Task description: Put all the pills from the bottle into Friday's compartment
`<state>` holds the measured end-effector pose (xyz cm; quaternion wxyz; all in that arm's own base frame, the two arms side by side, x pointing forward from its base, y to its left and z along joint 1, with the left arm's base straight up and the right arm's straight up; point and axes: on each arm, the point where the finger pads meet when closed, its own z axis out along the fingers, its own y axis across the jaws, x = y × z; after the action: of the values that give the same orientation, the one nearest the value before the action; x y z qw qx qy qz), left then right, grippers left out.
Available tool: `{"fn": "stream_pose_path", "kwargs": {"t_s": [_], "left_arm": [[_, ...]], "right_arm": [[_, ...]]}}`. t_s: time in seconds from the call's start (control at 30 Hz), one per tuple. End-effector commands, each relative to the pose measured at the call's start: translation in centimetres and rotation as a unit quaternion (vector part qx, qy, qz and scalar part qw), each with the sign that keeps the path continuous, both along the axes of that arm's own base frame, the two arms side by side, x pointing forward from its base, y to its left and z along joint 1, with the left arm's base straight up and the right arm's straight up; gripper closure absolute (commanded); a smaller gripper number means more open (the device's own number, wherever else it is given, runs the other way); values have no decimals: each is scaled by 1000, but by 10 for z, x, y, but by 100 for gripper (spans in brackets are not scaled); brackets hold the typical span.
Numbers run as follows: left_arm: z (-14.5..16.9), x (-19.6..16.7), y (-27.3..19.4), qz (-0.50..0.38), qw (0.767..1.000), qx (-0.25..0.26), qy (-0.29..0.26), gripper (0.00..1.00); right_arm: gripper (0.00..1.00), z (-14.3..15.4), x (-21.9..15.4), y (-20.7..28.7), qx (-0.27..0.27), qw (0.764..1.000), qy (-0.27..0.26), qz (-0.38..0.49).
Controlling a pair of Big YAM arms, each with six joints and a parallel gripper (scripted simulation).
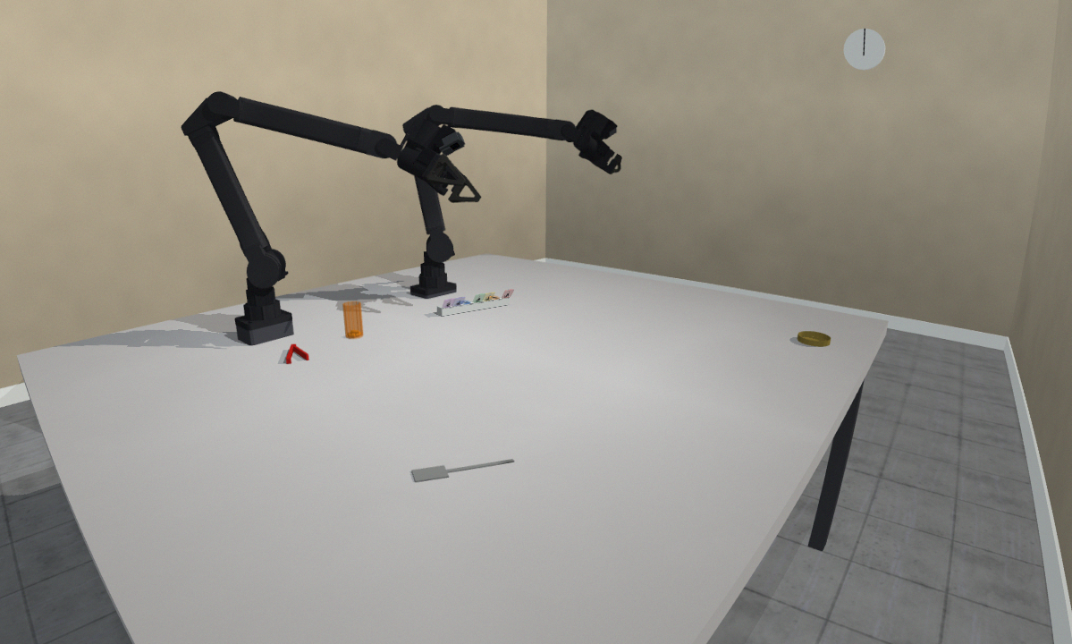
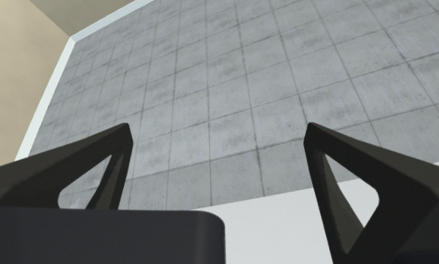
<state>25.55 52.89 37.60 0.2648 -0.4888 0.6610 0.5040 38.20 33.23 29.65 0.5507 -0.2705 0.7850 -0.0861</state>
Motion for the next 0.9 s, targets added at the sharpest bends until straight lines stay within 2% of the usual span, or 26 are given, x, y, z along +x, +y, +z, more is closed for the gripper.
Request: {"fn": "stream_pose_path", "kwargs": {"t_s": [0.0, 0.57, 0.7, 0.87], "left_arm": [[11, 0, 0, 1, 1000, 9, -7, 0], [11, 0, 0, 1, 1000, 9, -7, 0], [-23, 30, -11, -28, 1000, -5, -4, 0], [-54, 93, -45, -96, 995, -15, -10, 0]], "right_arm": [[0, 10, 1, 1, 9, 1000, -7, -1], [0, 10, 1, 1, 9, 1000, -7, -1], [0, 32, 0, -10, 24, 1000, -6, -6], [0, 51, -9, -23, 32, 999, 3, 4]]}}
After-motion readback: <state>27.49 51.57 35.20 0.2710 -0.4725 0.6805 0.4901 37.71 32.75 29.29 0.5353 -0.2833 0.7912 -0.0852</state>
